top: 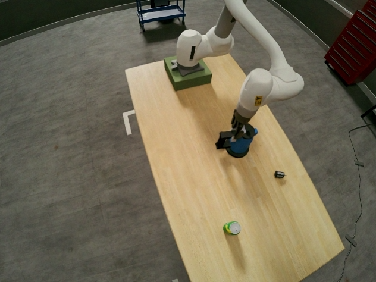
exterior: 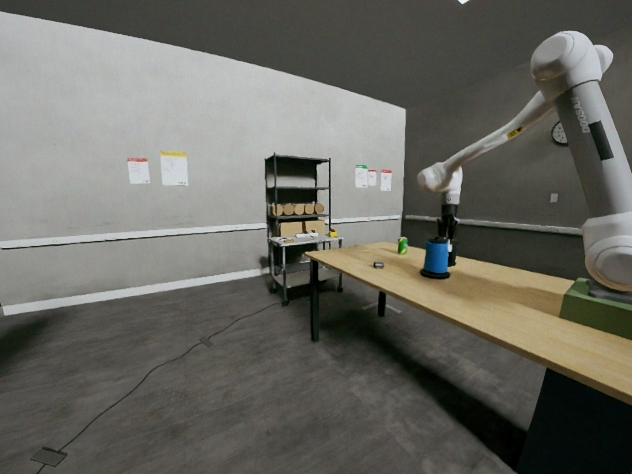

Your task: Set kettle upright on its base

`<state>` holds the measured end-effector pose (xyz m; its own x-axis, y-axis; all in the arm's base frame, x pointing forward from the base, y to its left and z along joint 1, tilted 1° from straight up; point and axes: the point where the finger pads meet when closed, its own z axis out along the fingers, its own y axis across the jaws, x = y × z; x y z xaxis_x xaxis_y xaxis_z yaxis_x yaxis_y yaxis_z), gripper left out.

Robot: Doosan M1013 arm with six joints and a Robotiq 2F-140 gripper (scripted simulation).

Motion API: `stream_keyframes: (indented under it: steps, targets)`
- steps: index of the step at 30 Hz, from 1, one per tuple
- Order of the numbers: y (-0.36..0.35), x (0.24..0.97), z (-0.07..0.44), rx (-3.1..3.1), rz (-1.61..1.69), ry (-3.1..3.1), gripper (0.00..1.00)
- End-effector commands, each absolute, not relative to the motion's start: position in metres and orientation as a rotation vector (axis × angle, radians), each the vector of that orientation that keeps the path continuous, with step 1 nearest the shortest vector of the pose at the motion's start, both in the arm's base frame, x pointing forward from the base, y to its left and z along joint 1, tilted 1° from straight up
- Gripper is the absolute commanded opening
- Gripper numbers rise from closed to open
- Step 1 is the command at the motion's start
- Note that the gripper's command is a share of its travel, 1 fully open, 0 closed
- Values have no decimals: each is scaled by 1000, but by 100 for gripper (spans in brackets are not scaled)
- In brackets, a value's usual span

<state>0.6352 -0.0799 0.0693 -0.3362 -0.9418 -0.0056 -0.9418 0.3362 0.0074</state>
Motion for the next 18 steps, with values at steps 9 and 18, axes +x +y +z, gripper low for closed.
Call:
stream_keyframes:
  steps: [9,18]
  targets:
    - [-80,636,70,-1809,14,2567,10]
    - [-80,636,68,-1809,14,2567,10]
